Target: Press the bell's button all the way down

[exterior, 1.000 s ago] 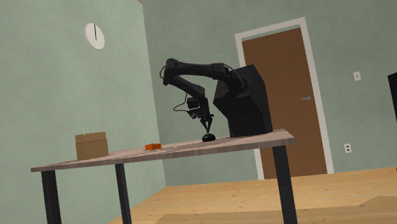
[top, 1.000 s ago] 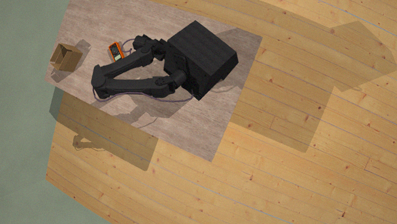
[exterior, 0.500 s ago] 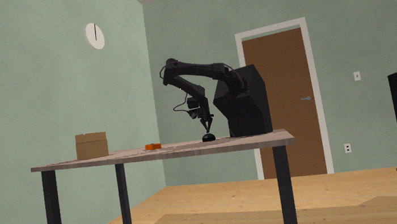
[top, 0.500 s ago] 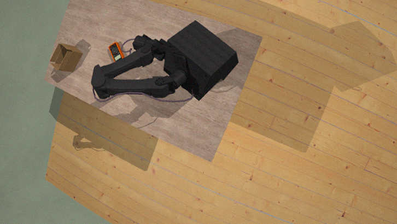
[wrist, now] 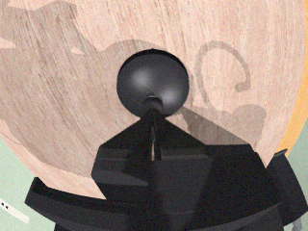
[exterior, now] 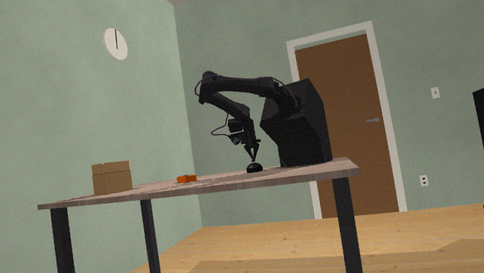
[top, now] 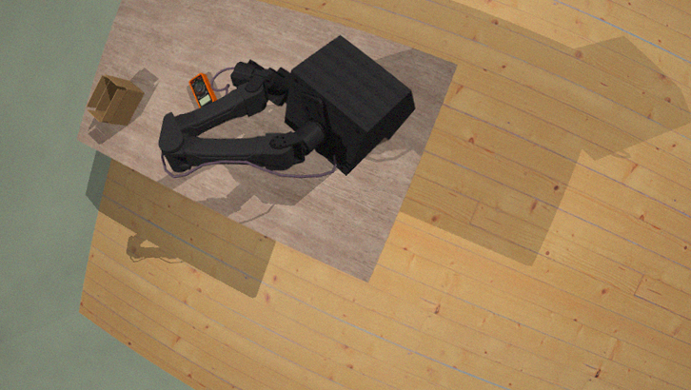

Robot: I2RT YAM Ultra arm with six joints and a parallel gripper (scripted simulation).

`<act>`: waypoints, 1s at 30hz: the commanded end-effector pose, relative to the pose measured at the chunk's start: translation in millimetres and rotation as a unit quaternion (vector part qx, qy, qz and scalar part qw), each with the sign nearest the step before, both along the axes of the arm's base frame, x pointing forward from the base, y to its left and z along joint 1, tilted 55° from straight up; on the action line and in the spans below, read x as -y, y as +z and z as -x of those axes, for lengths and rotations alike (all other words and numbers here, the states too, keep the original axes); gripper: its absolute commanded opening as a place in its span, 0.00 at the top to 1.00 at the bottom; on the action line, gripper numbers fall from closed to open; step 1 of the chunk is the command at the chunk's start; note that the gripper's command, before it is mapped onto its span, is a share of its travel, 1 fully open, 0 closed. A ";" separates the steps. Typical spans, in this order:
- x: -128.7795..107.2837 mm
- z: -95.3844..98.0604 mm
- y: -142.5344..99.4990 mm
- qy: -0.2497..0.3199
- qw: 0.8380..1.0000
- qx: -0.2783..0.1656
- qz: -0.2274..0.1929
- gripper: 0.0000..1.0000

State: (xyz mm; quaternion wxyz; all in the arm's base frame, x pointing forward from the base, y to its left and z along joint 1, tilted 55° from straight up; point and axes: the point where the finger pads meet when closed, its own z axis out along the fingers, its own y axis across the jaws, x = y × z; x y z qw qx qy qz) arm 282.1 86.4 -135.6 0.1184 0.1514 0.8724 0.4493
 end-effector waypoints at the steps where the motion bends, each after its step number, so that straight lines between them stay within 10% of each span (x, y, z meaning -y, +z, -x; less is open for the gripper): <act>1: 5.0 -10.5 -4.7 -0.007 1.000 0.012 0.008 1.00; 30: 28.1 8.6 22.4 -0.006 1.000 0.010 0.000 1.00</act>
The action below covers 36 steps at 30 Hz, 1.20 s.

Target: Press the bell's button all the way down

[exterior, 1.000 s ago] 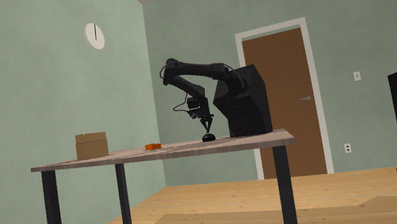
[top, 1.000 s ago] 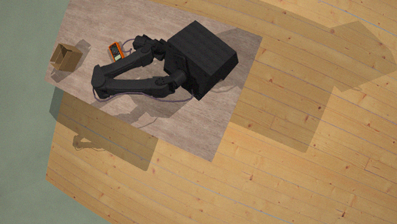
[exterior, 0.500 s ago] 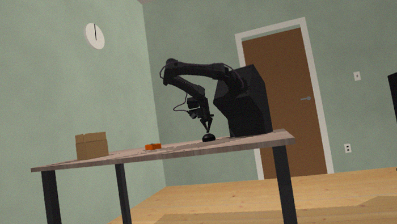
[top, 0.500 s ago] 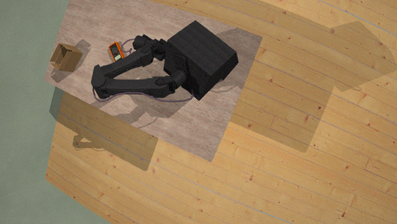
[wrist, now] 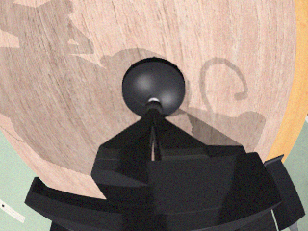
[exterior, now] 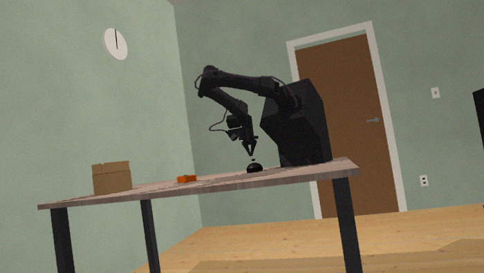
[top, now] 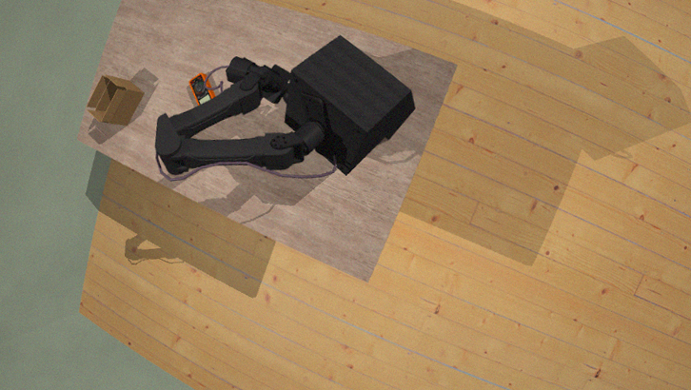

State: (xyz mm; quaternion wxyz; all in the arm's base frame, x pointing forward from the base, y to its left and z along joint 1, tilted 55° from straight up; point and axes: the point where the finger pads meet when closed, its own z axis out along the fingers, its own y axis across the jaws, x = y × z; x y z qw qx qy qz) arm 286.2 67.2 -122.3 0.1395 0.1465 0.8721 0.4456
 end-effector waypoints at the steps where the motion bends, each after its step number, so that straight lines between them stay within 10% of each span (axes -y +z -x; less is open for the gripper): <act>1: 11.8 11.6 10.8 -0.001 1.000 -0.008 -0.006 1.00; 36: 41.8 14.3 31.1 -0.002 1.000 0.005 0.000 1.00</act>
